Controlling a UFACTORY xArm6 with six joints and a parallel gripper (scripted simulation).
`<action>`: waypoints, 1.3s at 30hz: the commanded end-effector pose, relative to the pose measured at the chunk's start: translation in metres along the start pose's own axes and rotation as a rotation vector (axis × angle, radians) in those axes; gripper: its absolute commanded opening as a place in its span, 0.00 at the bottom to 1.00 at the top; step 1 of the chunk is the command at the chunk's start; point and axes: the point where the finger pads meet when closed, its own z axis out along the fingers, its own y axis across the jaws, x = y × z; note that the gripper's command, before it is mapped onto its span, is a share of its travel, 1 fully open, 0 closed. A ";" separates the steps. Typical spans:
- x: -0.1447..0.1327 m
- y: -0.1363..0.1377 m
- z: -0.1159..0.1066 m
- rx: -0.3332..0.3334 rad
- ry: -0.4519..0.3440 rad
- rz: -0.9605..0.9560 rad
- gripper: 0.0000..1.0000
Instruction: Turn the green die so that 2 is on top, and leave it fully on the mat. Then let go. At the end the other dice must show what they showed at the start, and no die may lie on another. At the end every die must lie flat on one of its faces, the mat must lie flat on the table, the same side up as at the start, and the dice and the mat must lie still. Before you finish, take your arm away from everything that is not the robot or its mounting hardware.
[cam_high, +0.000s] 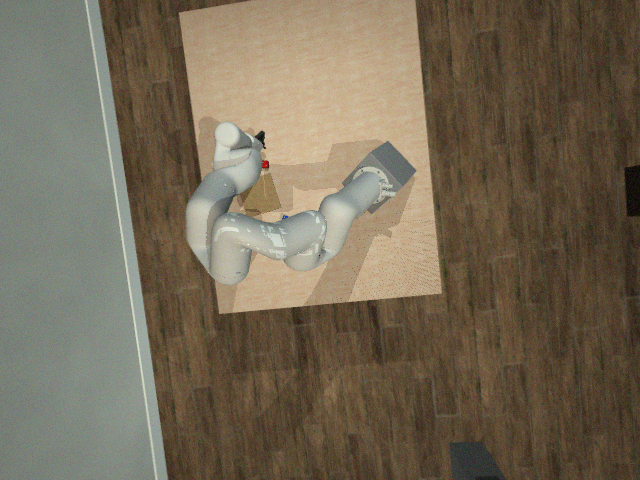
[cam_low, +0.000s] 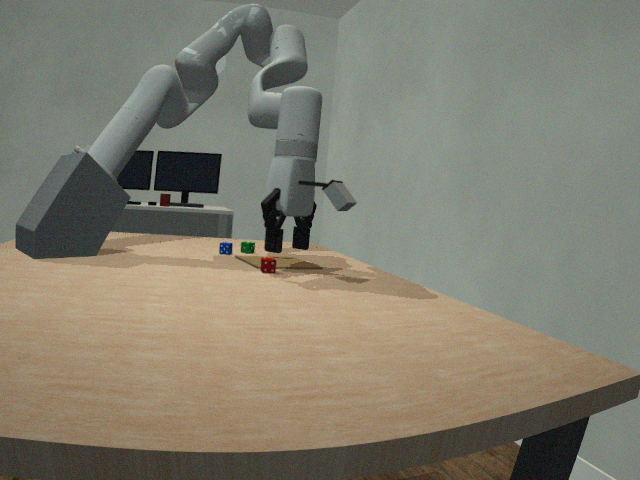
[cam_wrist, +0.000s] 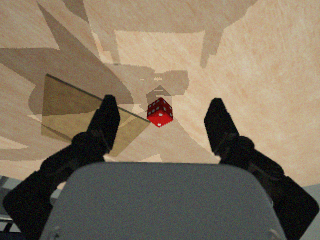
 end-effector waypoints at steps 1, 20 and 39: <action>0.001 0.000 -0.001 0.000 0.003 -0.001 1.00; -0.012 -0.008 -0.001 0.000 0.003 -0.001 1.00; -0.138 -0.083 0.000 0.000 0.003 -0.001 1.00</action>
